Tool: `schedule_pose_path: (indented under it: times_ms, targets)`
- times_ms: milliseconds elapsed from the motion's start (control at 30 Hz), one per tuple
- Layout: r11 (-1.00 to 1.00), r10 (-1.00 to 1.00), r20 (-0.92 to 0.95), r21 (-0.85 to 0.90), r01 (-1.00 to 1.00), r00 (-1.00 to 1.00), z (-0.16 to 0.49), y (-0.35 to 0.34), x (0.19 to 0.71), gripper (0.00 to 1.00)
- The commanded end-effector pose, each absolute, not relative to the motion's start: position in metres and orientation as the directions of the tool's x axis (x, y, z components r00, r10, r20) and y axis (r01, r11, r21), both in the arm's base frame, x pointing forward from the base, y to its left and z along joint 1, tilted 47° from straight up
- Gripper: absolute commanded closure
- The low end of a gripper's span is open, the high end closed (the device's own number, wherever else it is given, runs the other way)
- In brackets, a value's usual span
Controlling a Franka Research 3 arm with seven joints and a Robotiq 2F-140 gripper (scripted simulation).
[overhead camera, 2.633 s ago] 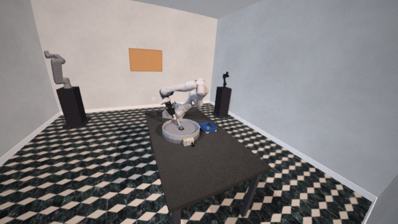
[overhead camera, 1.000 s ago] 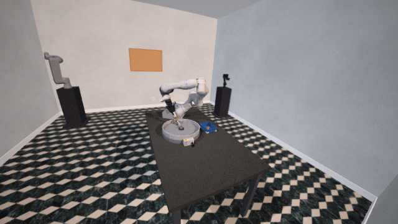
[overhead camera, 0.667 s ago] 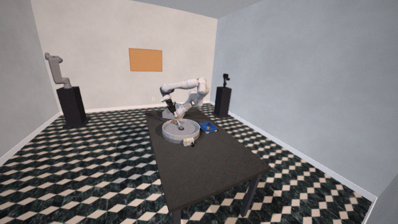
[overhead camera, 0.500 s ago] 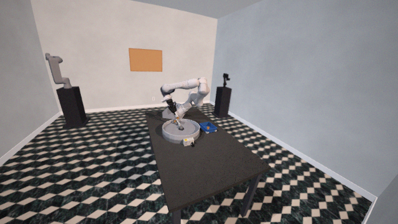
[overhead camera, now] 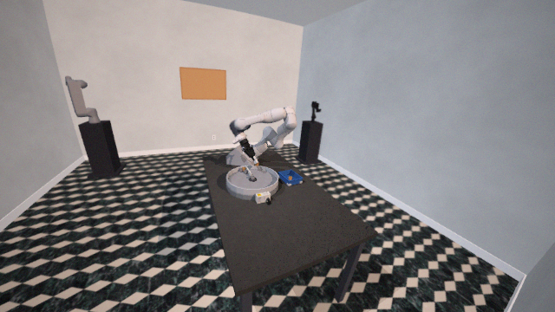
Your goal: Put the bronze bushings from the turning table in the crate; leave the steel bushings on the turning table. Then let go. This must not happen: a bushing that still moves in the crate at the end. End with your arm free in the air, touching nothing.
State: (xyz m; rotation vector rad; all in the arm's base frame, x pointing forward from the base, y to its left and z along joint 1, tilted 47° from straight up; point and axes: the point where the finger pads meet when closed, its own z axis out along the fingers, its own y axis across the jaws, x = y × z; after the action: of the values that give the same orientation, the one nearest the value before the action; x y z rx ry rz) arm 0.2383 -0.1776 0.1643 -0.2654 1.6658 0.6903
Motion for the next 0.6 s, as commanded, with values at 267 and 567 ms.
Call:
schedule_pose_path:
  times_ms: [267, 567]
  targets:
    - [0.763, 0.109, -0.977, 0.201, -0.614, -0.185, 0.205, -0.138, 0.251, 1.00]
    - [0.743, 0.078, -0.985, 0.160, -0.650, -0.154, 0.225, -0.119, 0.260, 1.00]
